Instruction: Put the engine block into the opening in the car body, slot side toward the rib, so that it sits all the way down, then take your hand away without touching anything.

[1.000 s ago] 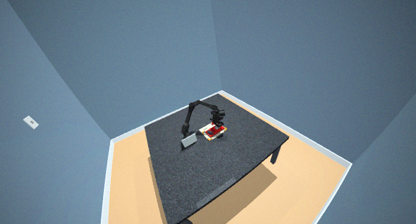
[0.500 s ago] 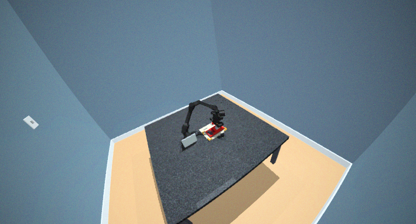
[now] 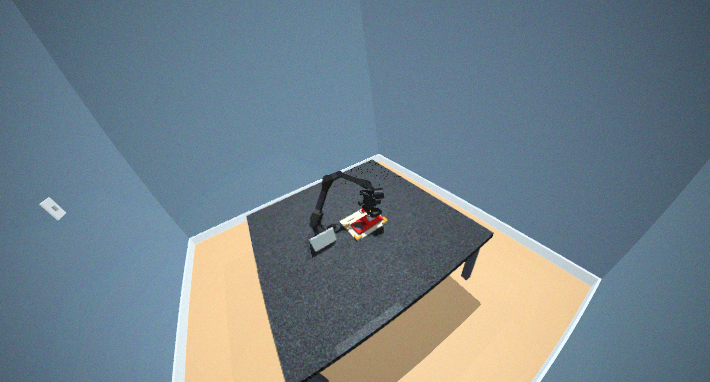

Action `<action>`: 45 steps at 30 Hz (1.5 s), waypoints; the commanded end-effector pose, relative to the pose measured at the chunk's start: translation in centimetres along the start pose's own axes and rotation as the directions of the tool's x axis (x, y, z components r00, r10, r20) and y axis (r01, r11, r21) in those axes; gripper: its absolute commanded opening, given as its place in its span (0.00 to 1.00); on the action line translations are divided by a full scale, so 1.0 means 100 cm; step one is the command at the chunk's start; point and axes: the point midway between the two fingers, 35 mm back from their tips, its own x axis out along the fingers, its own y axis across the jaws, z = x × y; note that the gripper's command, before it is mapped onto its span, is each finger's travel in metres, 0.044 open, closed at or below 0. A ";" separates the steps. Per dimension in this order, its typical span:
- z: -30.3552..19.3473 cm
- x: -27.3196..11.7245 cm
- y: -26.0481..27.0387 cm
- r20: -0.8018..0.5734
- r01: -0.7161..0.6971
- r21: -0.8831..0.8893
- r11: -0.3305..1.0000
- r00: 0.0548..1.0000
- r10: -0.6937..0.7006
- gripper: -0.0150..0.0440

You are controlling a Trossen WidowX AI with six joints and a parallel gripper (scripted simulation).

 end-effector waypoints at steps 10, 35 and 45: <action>0.000 0.003 0.001 -0.001 -0.003 0.003 1.000 1.000 0.003 0.52; 0.000 -0.011 0.001 -0.001 -0.002 0.003 1.000 1.000 0.002 1.00; 0.001 -0.013 0.001 -0.001 -0.003 0.003 1.000 1.000 0.003 0.73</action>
